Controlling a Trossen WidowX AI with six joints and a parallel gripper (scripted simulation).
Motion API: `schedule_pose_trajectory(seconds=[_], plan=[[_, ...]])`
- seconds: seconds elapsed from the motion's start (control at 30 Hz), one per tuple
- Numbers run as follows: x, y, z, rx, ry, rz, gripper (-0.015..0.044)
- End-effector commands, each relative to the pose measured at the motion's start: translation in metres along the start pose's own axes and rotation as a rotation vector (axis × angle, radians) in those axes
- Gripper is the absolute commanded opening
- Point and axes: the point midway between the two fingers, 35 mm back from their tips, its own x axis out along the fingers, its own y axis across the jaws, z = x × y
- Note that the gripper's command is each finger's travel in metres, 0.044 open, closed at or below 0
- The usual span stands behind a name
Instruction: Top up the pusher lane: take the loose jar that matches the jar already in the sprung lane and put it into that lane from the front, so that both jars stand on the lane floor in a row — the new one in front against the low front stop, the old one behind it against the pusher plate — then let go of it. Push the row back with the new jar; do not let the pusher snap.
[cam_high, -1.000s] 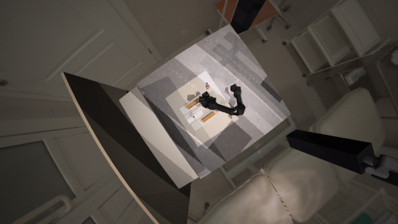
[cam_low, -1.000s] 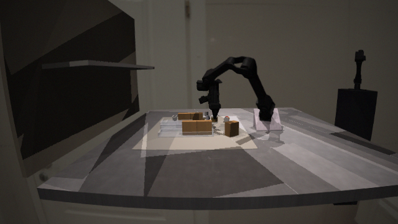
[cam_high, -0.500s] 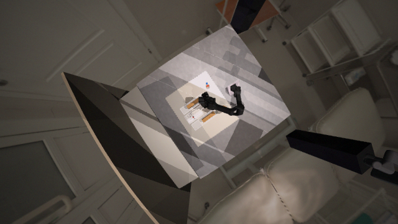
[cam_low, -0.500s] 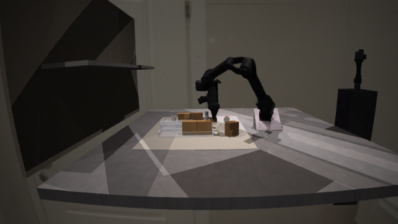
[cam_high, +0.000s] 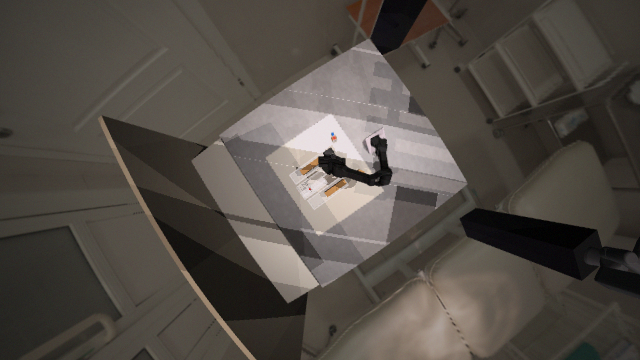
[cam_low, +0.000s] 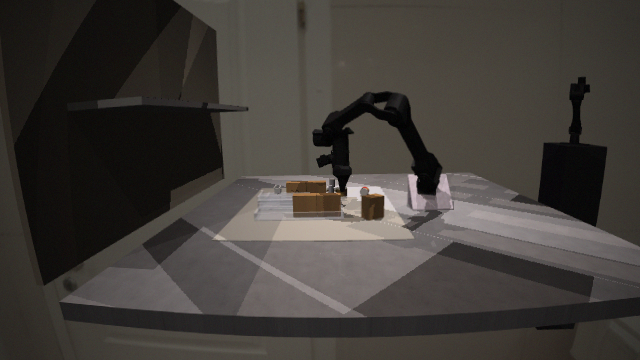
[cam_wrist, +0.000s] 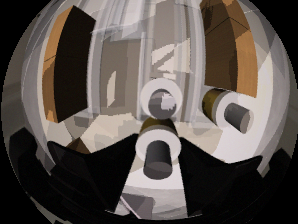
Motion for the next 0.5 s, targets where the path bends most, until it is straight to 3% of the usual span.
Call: schedule_pose_trajectory(seconds=[0.0,0.47], plan=[[-0.0004,0.0003,0.0068,-0.007,-0.014,0.003,0.0],[-0.0004,0.0006,0.0125,-0.007,-0.014,0.003,0.0]])
